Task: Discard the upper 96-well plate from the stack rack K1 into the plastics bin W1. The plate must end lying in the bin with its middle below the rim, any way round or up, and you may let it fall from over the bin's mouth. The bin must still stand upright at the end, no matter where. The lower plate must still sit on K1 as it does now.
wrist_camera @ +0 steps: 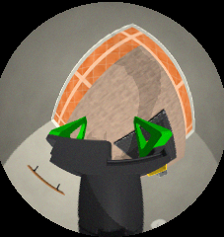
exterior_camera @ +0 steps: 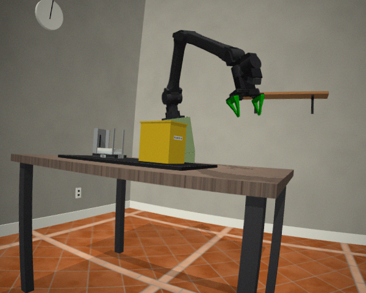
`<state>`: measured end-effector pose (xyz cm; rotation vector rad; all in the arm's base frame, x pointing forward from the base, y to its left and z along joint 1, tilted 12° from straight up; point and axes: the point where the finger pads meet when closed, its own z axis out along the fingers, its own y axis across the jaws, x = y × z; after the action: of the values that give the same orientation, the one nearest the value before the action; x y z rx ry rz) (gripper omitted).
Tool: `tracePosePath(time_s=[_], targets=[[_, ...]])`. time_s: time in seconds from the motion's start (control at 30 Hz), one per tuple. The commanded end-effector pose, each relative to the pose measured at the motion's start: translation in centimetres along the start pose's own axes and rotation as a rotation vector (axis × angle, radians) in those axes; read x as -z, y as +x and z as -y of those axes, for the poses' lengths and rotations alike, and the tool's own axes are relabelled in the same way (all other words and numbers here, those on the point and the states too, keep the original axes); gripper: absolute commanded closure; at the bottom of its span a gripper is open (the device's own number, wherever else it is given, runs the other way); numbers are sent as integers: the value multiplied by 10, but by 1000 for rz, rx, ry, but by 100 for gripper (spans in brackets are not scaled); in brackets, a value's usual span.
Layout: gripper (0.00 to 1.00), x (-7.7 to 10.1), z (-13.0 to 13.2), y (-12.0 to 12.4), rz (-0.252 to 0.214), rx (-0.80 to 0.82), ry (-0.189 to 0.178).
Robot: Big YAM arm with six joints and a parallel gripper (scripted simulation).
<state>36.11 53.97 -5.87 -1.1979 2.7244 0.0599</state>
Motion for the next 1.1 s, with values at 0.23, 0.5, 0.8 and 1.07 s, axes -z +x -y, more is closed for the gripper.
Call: tracePosePath(time_s=[0.23, 0.5, 0.8, 1.07], targets=[[0, 32, 47, -12, 50, -168, 9], [0, 41, 85, -8, 55, -181, 9], [0, 48, 120, 0, 51, -335, 29], [0, 57, 158, 9, 57, -369, 33]])
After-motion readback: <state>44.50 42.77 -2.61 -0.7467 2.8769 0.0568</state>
